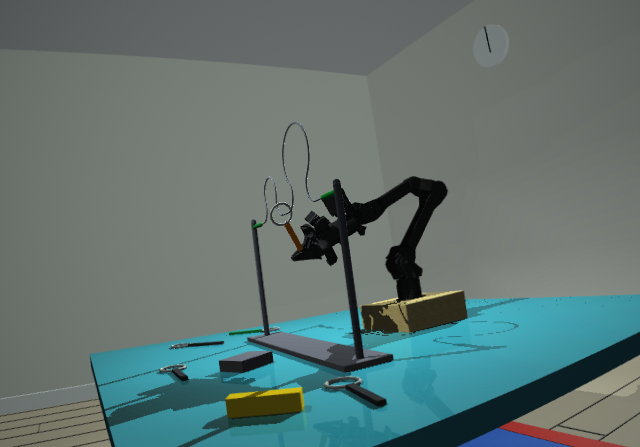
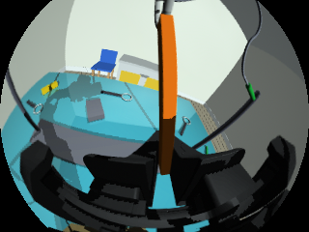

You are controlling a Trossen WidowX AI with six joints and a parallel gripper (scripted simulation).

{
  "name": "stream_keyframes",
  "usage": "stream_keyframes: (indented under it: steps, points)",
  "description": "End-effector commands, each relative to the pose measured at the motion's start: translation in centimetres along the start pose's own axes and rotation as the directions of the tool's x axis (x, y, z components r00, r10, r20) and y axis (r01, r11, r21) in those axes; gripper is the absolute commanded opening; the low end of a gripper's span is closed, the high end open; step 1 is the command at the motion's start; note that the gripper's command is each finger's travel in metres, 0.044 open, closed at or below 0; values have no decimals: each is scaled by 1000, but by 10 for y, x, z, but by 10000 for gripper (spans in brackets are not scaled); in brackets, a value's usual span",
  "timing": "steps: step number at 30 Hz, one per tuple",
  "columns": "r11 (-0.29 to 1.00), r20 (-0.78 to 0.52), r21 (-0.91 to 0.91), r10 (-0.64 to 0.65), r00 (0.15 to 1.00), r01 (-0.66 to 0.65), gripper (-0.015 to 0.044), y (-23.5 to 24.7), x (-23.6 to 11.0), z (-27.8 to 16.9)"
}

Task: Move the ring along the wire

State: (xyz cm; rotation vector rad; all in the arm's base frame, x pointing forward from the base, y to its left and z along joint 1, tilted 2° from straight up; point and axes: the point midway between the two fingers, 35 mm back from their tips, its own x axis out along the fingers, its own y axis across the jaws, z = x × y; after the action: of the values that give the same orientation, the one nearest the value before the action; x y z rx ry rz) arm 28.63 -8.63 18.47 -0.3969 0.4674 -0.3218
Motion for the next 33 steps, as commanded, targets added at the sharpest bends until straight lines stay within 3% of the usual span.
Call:
stream_keyframes:
  steps: [1,15,33]
  points:
    - [997,-12,75,35,999,-34,-150,13,-2,-1]
    - [958,-17,256,137,990,-128,-150,49,-10,7]
    - [928,-13,332,180,984,-166,-150,74,-18,15]
